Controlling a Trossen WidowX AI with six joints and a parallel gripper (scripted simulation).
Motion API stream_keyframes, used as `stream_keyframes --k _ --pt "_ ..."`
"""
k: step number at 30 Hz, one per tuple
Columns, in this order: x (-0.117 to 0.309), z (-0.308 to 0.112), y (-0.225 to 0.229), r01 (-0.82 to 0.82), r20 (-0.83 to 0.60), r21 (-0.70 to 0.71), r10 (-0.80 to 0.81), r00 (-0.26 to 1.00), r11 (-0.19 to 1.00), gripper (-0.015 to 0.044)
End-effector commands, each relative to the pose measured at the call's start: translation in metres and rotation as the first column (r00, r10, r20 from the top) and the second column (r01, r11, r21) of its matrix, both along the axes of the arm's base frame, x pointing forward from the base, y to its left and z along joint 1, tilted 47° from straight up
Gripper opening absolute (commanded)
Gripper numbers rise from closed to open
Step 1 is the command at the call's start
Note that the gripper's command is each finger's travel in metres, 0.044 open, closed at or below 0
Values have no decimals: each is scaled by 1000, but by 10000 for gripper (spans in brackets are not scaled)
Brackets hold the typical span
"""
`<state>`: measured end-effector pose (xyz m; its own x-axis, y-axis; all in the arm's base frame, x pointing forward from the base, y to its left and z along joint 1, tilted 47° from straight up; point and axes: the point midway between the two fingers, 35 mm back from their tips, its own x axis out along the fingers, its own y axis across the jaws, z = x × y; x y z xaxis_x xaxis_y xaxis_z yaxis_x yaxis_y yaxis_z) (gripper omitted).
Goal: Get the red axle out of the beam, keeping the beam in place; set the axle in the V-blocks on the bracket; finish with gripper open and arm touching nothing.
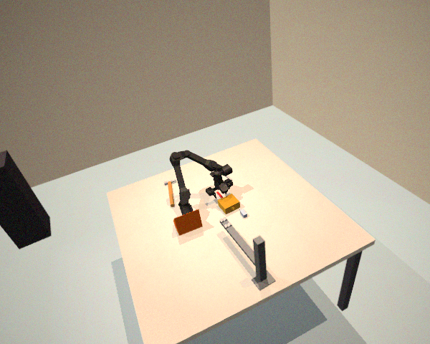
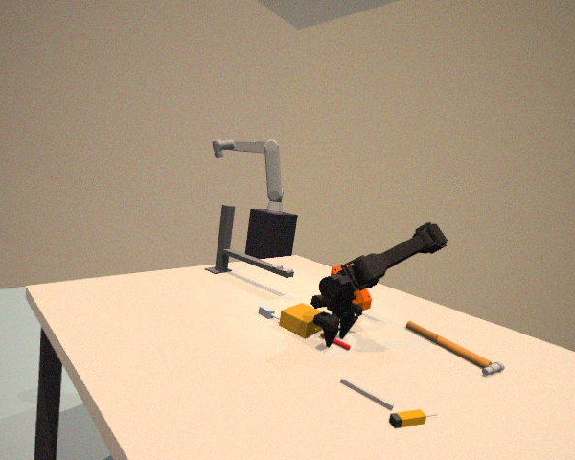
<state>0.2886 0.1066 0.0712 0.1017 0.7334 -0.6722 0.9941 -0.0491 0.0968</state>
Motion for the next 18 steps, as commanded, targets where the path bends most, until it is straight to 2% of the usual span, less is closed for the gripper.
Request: stream_keyframes --k 1,10,18 --pt "0 0 0 0 1 0 0 1000 1000 282" --pt "0 0 0 0 1 0 0 1000 1000 46" --pt "0 0 0 0 1 0 0 1000 1000 0"
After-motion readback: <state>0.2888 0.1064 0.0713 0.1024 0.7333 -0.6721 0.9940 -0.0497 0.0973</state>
